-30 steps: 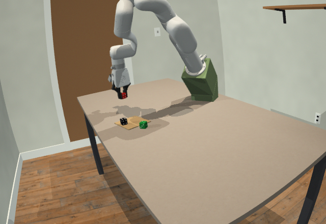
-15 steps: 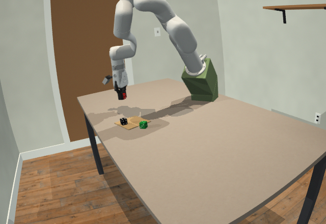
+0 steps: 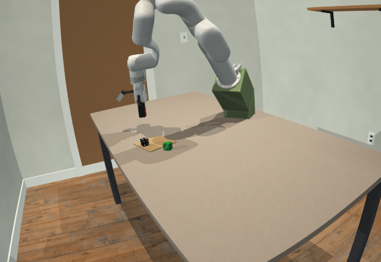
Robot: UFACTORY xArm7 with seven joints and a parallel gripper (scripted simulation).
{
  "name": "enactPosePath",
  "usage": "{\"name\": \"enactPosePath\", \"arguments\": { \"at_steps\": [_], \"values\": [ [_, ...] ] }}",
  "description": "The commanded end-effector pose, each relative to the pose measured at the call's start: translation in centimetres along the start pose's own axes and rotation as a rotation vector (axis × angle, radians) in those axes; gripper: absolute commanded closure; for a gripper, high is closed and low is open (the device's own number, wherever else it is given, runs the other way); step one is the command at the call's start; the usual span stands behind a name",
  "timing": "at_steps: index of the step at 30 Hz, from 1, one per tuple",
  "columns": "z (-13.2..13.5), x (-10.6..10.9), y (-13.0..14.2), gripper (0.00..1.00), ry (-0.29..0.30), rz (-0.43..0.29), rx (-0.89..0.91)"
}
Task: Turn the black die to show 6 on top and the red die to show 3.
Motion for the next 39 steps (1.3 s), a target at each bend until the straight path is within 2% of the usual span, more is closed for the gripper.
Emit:
{"name": "enactPosePath", "arguments": {
  "at_steps": [1,9,13,18,20,24,25,35,37,38,39],
  "values": [
    [0.1,0.1,-0.1,0.73,-0.008,0.013,0.084],
    [0.0,0.0,-0.1,0.73,-0.011,0.02,0.087],
    [0.0,0.0,0.1,0.73,-0.025,0.062,0.087],
    [0.2,0.0,0.6,0.73,-0.052,0.18,0.086],
    [0.2,0.0,0.6,0.73,-0.052,0.18,0.086],
    [0.4,-0.2,1.3,0.73,-0.085,0.317,0.084],
    [0.4,-0.2,1.3,0.73,-0.086,0.319,0.084],
    [0.7,-0.8,2.3,0.73,-0.141,0.543,0.081],
    [0.7,-0.8,2.3,0.73,-0.141,0.543,0.081],
    [0.7,-0.8,2.4,0.73,-0.145,0.565,0.081],
    [0.8,-1.0,2.7,0.73,-0.161,0.626,0.08]
  ]
}}
Point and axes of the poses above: the point where the finger pads meet when closed, its own x axis back along the fingers, its own z axis across the jaws, y = z × x, the point moved 4 cm from there along x, back along the fingers, and after that the axes turned 11 degrees about -x, right-handed, at the moved point
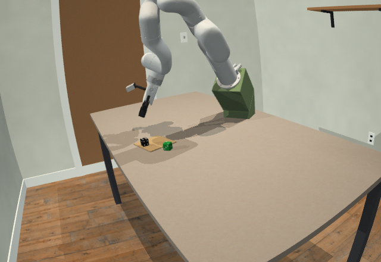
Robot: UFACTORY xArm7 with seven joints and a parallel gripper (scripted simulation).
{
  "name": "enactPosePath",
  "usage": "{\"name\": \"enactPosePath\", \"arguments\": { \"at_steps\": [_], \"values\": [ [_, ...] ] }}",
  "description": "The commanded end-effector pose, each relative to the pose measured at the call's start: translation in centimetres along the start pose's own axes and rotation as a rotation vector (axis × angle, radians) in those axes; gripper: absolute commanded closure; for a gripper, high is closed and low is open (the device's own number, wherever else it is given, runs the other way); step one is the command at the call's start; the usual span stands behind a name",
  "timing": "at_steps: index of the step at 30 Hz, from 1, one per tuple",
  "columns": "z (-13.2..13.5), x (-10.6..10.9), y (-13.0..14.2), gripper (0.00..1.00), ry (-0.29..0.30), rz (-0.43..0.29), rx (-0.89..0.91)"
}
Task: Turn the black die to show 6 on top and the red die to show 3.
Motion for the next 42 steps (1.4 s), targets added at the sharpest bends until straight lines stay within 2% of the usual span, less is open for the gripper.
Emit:
{"name": "enactPosePath", "arguments": {
  "at_steps": [1,9,11,13,15,21,25,34,42],
  "values": [
    [0.0,-0.2,1.0,0.73,-0.045,0.171,0.006],
    [0.2,-0.3,1.8,0.73,-0.077,0.348,0.007],
    [0.2,-0.5,2.0,0.73,-0.092,0.412,0.005],
    [0.3,-0.4,2.2,0.73,-0.097,0.451,0.007],
    [0.3,-0.4,2.2,0.73,-0.097,0.451,0.007],
    [0.4,-0.7,2.6,0.73,-0.121,0.571,0.006],
    [0.5,-0.6,2.7,0.73,-0.124,0.593,0.008],
    [0.5,-0.7,2.8,0.73,-0.125,0.594,0.008],
    [0.6,-2.0,3.5,0.73,-0.125,0.595,0.008]
  ]
}}
Point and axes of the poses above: the point where the finger pads meet when closed, its own x axis back along the fingers, its own z axis across the jaws, y = z × x, the point moved 4 cm from there along x, back along the fingers, and after that the axes turned 11 degrees about -x, right-handed, at the moved point
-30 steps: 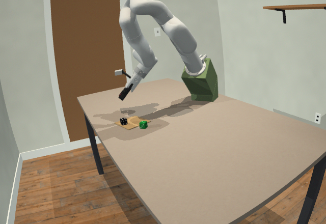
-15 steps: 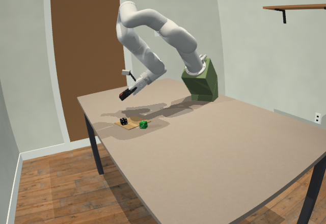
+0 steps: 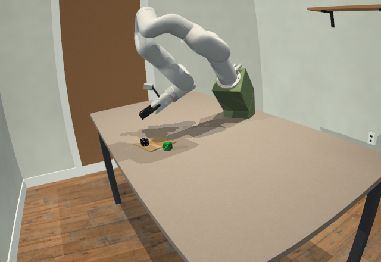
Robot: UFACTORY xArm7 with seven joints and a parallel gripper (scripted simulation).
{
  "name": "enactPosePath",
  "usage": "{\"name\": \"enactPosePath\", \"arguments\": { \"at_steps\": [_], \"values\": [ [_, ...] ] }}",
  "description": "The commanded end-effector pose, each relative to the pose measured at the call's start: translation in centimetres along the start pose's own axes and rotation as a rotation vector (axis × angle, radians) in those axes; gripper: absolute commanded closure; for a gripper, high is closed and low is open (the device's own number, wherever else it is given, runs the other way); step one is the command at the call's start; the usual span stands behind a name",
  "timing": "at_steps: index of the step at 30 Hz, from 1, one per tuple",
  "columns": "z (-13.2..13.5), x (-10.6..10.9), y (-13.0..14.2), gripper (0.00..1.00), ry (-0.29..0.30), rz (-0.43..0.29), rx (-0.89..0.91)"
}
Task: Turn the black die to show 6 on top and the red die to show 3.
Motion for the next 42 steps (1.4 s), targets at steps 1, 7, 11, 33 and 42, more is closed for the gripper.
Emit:
{"name": "enactPosePath", "arguments": {
  "at_steps": [1,7,11,33,42],
  "values": [
    [0.3,-0.5,0.9,0.73,0.001,0.002,0.001],
    [0.5,-1.2,2.1,0.73,0.001,0.002,0.001],
    [0.8,-1.8,3.4,0.73,0.001,0.002,0.001],
    [1.1,-2.9,5.3,0.73,0.001,0.002,0.001],
    [1.1,-2.9,5.3,0.73,0.001,0.002,0.001]
  ]
}}
Point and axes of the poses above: the point where the finger pads meet when closed, its own x axis back along the fingers, its own z axis across the jaws, y = z × x, the point moved 4 cm from there along x, back along the fingers, and after that the axes turned 11 degrees about -x, right-handed, at the moved point
